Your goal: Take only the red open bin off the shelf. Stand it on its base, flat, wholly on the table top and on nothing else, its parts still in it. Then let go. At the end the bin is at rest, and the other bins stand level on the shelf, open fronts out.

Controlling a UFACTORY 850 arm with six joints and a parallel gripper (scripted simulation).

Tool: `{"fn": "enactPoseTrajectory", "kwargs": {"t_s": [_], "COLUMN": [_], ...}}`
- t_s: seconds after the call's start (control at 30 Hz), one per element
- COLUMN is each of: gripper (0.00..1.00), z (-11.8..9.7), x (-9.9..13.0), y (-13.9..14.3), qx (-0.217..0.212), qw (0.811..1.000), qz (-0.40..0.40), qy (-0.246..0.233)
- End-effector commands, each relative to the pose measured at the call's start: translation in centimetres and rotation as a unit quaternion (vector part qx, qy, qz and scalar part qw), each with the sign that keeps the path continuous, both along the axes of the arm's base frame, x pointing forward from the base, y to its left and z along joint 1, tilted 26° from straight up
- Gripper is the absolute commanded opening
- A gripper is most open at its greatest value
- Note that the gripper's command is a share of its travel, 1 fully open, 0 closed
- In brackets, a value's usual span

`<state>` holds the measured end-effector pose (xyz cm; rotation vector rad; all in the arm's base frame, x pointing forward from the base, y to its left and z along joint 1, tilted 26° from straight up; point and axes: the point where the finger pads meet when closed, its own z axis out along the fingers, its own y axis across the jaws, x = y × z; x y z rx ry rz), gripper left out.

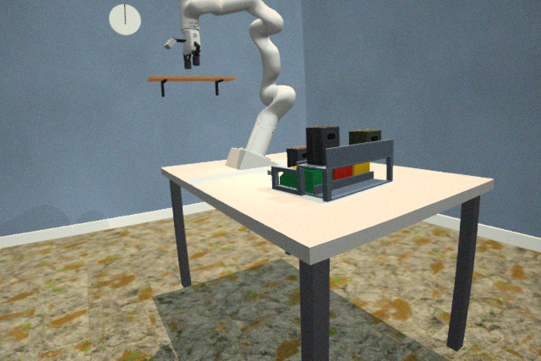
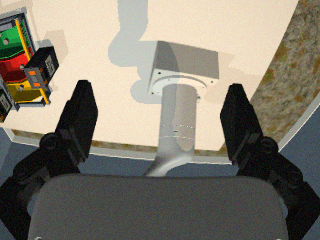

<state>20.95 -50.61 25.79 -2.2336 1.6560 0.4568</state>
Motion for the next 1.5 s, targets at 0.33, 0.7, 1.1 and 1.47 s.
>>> {"fn": "enactPoseTrajectory", "kwargs": {"t_s": [0.33,0.7,1.1,1.47], "gripper": [1.00,1.00,1.00,1.00], "z": [1.6,3.0,3.0,4.5], "x": [3.2,6.4,6.4,9.6], "y": [3.5,7.0,7.0,10.5], "qx": [-0.001,-0.001,-0.001,-0.001], "qw": [1.000,1.000,1.000,1.000], "qz": [0.000,0.000,0.000,0.000], "qy": [-0.001,-0.001,-0.001,-0.001]}}
